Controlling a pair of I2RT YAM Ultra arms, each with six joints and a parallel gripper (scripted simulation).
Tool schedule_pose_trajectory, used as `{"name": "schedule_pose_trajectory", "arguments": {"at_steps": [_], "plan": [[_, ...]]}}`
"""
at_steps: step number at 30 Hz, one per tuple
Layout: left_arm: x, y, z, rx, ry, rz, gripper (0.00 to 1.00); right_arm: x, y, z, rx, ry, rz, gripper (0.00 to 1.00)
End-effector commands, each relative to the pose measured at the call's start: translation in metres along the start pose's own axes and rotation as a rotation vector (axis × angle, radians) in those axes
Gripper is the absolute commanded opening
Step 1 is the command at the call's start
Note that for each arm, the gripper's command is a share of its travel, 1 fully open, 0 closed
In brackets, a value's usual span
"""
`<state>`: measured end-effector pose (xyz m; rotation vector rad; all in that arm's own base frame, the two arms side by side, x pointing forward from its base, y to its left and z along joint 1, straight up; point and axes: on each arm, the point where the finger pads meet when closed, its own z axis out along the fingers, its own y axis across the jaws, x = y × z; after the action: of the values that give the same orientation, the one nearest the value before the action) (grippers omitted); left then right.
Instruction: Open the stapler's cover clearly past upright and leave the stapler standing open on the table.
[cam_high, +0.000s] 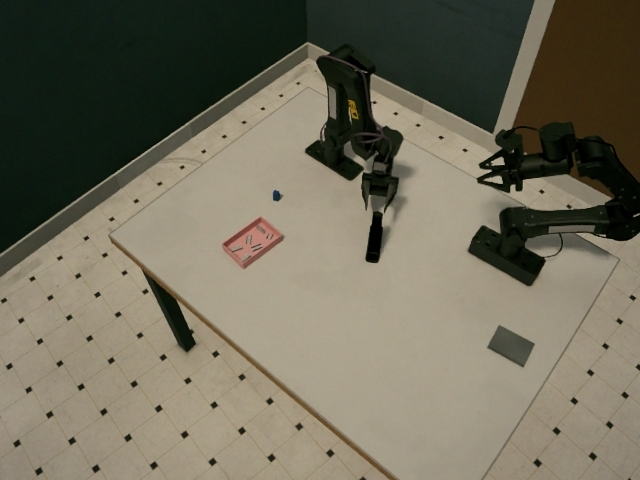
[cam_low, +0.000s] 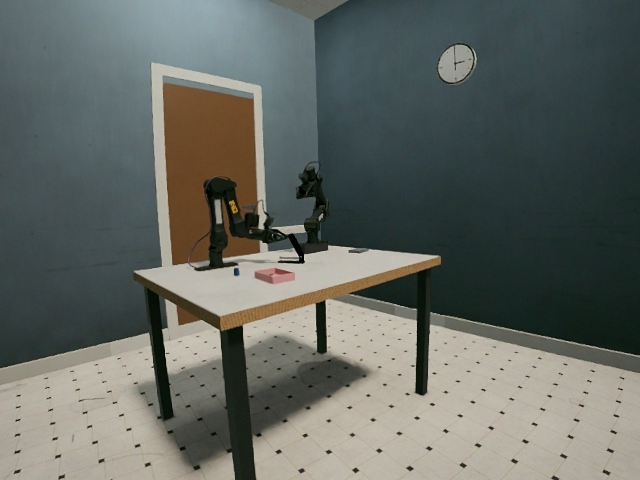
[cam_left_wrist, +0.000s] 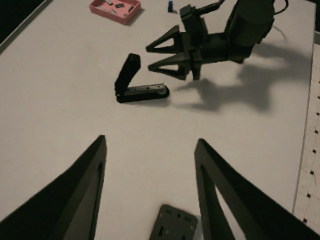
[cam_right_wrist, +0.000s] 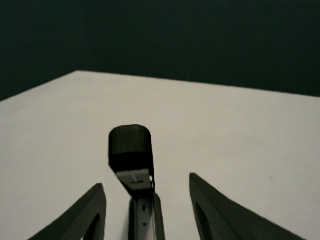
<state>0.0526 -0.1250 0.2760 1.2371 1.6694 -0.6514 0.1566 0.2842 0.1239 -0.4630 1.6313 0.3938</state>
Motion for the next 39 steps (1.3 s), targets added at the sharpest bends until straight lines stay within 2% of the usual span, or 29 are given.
{"name": "schedule_pose_trajectory", "arguments": {"at_steps": [1,22,32,33,39], "plan": [[0.0,0.0,0.001,0.004,-0.004,-0.002,0.57,-0.012,0.01,0.01,-0.019,-0.026,0.029,0.5],[0.0,0.0,0.001,0.004,-0.004,-0.002,0.57,-0.012,0.01,0.037,-0.019,-0.029,0.028,0.5],[0.0,0.0,0.001,0.004,-0.004,-0.002,0.57,-0.011,0.011,0.037,-0.022,-0.023,0.025,0.5],[0.0,0.0,0.001,0.004,-0.004,-0.002,0.57,-0.011,0.011,0.037,-0.022,-0.023,0.025,0.42],[0.0,0.0,0.001,0.004,-0.004,-0.002,0.57,-0.009,0.008,0.035,-0.016,-0.02,0.024,0.36]]}}
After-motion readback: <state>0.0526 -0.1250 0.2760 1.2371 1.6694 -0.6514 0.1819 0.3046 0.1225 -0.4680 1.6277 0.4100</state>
